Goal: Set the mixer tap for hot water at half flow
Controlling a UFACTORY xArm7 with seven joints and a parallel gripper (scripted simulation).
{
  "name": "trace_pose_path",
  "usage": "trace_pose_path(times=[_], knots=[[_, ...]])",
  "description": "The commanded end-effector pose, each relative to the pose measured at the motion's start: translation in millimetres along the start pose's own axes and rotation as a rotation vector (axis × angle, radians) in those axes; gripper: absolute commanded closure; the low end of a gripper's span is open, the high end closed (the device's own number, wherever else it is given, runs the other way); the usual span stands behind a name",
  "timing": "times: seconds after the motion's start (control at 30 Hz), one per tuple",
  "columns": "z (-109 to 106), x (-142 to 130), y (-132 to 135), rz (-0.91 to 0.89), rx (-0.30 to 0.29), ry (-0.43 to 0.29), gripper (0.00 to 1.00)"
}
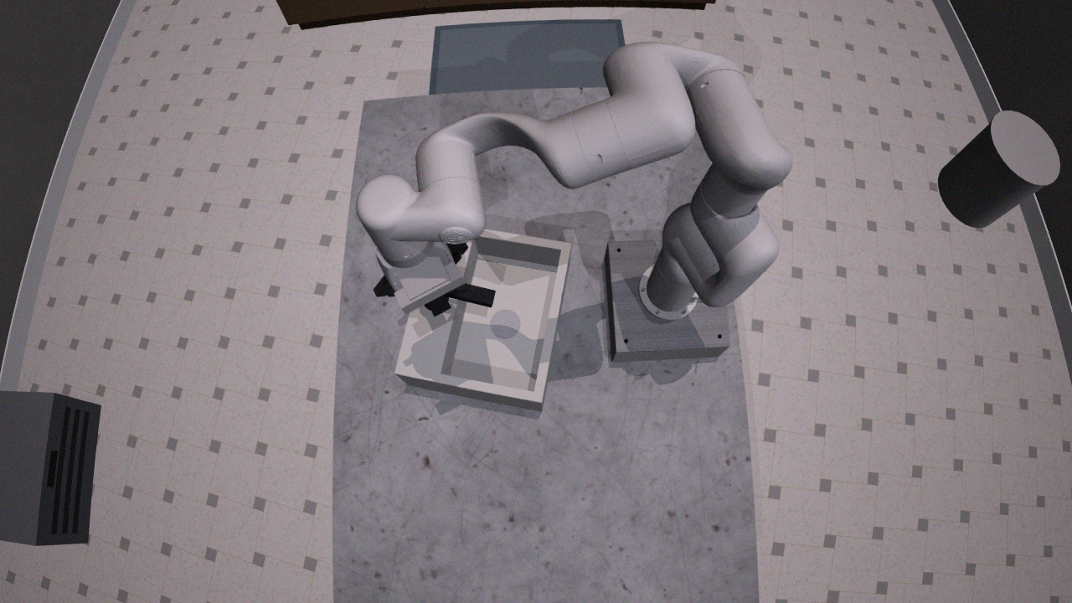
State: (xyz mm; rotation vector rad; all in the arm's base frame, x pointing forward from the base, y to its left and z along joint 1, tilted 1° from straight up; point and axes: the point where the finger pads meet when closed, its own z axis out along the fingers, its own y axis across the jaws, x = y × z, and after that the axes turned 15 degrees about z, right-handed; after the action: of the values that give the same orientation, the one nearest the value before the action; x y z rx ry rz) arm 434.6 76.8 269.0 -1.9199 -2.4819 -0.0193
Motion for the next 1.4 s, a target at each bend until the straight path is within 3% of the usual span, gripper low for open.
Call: trace_pose_path(times=[0.0, 0.93, 1.37], knots=[[-1.8, 0.0, 1.0, 0.0, -0.005, 0.0, 0.27], [5.9, 0.1, 1.0, 0.0, -0.005, 0.0, 0.27], [25.2, 0.3, 1.1, 0.0, -0.005, 0.0, 0.27]])
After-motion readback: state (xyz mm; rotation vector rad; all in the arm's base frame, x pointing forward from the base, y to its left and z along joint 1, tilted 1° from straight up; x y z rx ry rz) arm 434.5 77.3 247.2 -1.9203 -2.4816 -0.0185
